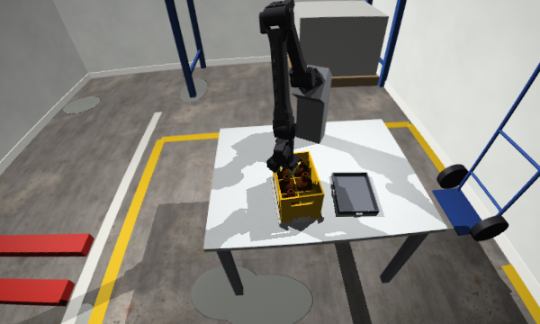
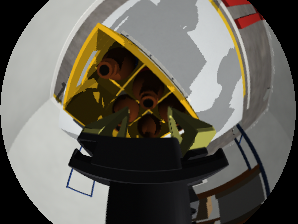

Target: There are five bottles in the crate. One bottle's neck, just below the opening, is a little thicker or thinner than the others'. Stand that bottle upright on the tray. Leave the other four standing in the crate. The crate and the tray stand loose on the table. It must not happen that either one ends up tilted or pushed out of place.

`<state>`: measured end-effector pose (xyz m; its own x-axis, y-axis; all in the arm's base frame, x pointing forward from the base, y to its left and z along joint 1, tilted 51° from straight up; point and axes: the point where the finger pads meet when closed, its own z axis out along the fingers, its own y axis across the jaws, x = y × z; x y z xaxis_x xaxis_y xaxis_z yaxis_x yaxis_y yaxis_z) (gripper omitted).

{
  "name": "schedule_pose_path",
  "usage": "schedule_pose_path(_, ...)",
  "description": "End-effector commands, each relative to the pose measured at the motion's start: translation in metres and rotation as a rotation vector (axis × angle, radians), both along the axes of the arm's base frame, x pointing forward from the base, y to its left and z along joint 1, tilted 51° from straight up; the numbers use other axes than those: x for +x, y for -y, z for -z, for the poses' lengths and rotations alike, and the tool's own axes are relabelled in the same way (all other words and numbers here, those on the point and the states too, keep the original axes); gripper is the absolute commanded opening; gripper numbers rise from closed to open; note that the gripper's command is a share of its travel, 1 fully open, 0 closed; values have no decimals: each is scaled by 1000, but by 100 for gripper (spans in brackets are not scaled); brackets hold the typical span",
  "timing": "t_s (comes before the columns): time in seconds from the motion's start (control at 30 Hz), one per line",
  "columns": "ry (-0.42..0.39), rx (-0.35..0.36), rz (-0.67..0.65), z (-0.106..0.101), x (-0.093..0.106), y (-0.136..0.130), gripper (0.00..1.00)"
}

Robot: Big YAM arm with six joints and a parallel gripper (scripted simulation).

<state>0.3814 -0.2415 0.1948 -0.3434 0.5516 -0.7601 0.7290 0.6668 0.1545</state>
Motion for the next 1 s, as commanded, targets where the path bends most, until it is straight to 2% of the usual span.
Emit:
schedule_pose_path(0.0, 0, -6, 4, -2, 3, 8, 61)
schedule_pose_path(0.4, 15, -15, 4, -5, 9, 13, 61)
schedule_pose_path(0.97, 11, -13, 4, 8, 18, 21, 61)
